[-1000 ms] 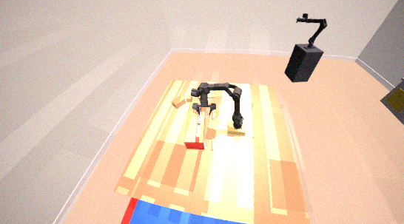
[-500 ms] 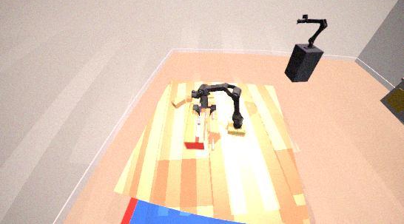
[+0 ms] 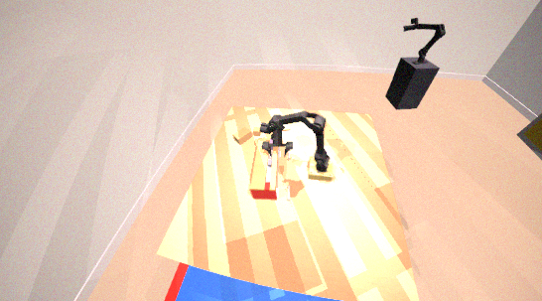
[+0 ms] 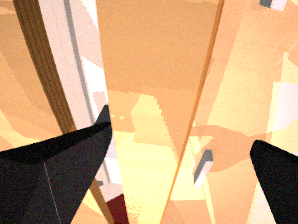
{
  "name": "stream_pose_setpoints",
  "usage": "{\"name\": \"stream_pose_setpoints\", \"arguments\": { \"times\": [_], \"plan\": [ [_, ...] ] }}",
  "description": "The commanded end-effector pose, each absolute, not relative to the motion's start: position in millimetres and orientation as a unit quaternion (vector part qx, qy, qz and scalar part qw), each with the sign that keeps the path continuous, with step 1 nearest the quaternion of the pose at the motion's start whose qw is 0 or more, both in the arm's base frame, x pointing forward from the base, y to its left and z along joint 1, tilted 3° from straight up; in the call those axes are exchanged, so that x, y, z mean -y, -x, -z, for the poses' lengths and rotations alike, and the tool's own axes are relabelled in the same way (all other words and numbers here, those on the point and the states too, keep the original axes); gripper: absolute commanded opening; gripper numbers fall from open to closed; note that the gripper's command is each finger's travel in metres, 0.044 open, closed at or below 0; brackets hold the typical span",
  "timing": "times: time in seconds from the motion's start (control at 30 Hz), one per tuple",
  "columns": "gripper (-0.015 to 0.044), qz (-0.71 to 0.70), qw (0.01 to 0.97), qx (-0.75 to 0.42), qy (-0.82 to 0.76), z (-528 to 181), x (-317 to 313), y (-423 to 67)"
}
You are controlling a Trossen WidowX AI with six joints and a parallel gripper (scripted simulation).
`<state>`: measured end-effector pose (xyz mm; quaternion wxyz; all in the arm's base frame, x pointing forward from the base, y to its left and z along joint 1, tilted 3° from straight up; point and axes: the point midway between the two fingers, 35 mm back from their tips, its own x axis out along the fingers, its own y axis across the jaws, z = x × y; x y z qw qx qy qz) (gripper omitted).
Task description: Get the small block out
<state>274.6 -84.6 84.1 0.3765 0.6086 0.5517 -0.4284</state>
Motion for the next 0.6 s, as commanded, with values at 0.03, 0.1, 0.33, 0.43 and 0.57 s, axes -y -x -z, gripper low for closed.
{"name": "stream_pose_setpoints", "arguments": {
  "times": [0.03, 0.1, 0.33, 0.43, 0.57],
  "plan": [
    [0.04, 0.429, 0.379, -0.553, -0.605, -74, 86, -273],
    [0.04, 0.429, 0.379, -0.553, -0.605, -71, 86, -273],
    [0.04, 0.429, 0.379, -0.553, -0.605, -59, 86, -271],
    [0.04, 0.429, 0.379, -0.553, -0.605, -55, 86, -270],
    [0.04, 0.429, 0.376, -0.552, -0.608, -59, 86, -271]
  ]
}}
